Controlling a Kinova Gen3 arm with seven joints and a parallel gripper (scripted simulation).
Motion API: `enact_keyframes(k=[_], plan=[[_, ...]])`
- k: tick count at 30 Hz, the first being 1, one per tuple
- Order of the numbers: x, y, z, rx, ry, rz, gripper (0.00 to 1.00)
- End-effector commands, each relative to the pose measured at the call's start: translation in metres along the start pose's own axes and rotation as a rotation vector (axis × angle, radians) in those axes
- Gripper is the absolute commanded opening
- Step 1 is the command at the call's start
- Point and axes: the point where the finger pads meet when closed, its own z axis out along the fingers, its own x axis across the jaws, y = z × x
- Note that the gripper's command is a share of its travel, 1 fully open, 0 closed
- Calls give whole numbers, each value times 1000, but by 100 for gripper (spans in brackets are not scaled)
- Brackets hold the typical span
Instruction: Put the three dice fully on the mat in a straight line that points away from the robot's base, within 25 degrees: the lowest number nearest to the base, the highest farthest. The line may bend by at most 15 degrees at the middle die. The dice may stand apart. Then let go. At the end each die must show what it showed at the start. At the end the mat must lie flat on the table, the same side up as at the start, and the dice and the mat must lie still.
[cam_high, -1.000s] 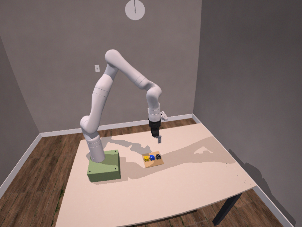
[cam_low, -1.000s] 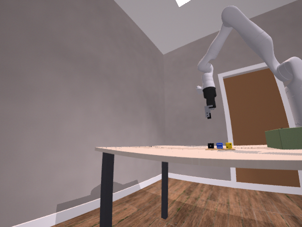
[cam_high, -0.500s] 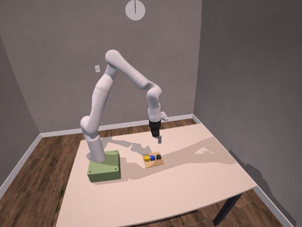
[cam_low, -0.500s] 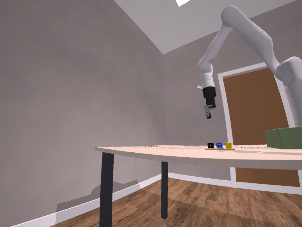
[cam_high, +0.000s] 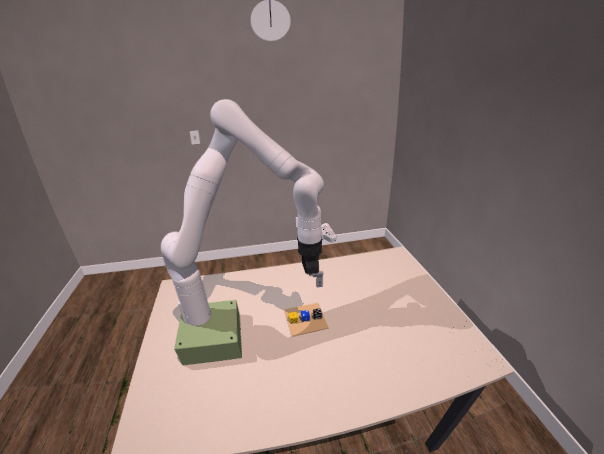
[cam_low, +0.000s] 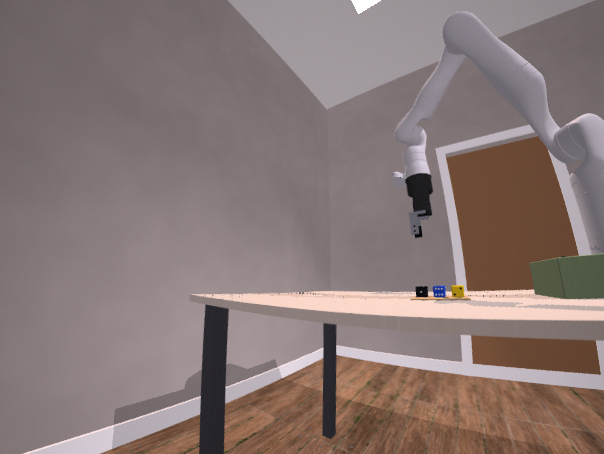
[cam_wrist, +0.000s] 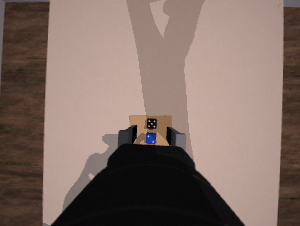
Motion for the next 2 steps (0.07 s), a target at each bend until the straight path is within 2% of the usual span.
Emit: enact_keyframes(k=[1, 2], plan=[[0, 0, -1, 2, 0, 0, 100], [0, 0, -1, 2, 0, 0, 100]])
